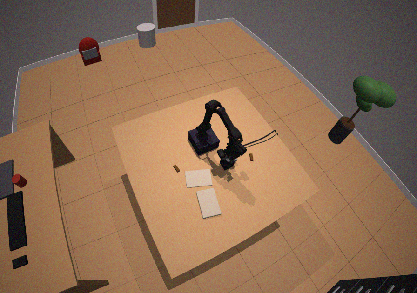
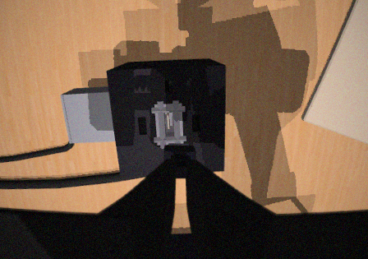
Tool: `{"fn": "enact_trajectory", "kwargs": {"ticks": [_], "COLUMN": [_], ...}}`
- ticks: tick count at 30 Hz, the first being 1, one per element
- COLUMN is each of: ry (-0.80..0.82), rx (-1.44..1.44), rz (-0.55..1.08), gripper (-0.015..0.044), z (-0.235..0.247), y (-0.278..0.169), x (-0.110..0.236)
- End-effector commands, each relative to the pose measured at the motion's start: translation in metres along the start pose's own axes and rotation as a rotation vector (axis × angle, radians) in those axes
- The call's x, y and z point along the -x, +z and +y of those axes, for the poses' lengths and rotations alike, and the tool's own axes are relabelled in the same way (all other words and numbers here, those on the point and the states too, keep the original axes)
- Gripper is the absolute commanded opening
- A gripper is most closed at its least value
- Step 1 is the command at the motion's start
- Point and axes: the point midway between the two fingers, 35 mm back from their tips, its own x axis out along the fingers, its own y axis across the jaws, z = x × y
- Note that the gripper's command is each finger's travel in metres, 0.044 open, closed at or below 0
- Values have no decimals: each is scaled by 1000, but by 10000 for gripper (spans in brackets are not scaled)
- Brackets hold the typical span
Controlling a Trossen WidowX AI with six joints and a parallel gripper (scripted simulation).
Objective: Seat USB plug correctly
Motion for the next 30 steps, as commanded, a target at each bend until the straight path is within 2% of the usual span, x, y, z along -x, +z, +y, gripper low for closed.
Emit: {"fn": "enact_trajectory", "kwargs": {"ticks": [1, 30], "ry": [0, 0], "rx": [128, 887], "rz": [1, 1], "gripper": [0, 0], "z": [0, 0], "y": [0, 0], "x": [0, 0]}}
